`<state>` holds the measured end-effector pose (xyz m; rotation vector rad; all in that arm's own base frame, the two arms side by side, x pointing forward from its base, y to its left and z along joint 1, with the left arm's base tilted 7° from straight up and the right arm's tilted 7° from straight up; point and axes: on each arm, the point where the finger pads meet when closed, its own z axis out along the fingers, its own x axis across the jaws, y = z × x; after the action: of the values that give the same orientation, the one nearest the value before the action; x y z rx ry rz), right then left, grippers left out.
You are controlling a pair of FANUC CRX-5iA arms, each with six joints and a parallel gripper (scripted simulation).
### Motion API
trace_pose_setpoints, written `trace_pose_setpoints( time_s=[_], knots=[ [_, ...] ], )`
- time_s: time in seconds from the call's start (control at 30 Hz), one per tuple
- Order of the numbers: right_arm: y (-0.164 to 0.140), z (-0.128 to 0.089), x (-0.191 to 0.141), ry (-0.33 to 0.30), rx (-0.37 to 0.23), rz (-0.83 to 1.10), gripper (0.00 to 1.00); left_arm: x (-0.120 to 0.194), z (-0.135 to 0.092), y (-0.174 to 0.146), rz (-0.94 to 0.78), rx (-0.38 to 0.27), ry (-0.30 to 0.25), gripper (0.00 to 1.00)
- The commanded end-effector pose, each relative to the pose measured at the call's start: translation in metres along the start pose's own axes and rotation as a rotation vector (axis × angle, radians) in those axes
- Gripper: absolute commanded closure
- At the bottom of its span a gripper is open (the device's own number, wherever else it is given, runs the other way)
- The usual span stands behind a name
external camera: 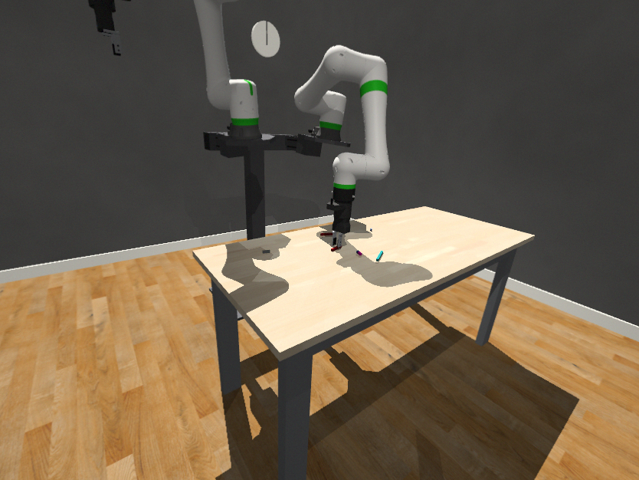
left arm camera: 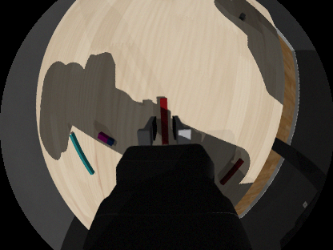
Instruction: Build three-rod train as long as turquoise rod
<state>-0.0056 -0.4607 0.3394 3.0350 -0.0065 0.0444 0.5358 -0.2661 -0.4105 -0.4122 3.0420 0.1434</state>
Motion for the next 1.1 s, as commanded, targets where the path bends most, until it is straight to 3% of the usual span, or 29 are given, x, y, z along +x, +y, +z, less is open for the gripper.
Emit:
trace_pose_setpoints(
  time_s=[0.0,1.07],
  knots=[
    [0.0,-0.001,0.0,0.0,-0.002,0.0,0.0,-0.001,0.001,-0.001,0.0,0.001,-0.001,0.46],
    [0.0,-0.001,0.0,0.0,-0.002,0.0,0.0,-0.001,0.012,-0.001,0.0,0.001,-0.001,0.46]
  ],
)
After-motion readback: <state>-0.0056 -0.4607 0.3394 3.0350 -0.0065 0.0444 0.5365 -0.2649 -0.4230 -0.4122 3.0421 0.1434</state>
